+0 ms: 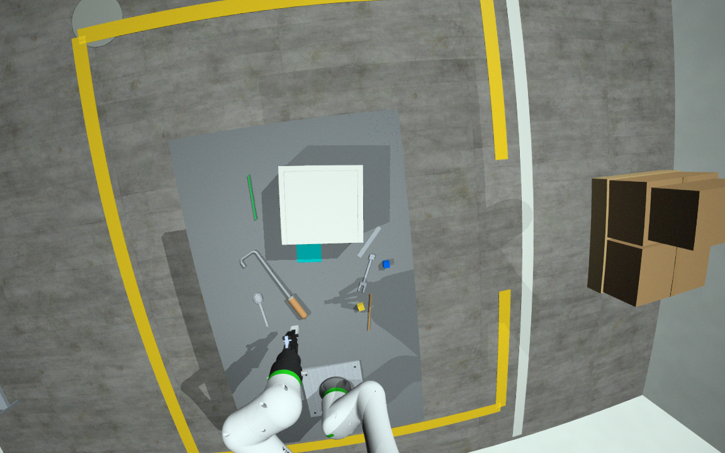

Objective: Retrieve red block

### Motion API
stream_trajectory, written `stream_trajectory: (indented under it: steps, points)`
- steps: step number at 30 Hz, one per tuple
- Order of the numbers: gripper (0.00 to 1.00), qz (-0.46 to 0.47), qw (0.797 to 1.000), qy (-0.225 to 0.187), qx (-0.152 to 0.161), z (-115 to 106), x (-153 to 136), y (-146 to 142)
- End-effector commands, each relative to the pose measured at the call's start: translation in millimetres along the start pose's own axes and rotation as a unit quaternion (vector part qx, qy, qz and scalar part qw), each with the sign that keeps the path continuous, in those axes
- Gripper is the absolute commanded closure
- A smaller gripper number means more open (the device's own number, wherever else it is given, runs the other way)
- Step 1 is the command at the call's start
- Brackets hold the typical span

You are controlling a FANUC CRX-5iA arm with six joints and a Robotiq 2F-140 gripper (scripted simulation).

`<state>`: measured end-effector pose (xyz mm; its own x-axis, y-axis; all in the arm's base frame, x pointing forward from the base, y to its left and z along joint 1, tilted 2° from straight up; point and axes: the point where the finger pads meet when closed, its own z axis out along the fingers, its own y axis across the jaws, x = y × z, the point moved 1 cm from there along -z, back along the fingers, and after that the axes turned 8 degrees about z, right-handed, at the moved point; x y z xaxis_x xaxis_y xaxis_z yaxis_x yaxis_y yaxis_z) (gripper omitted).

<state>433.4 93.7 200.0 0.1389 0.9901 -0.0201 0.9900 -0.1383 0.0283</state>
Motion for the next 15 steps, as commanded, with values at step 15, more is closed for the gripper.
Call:
stream_trajectory:
  steps: [15]
  points:
    - [1.0, 0.377, 0.926, 0.002, 0.006, -0.9, -0.4, 0.4]
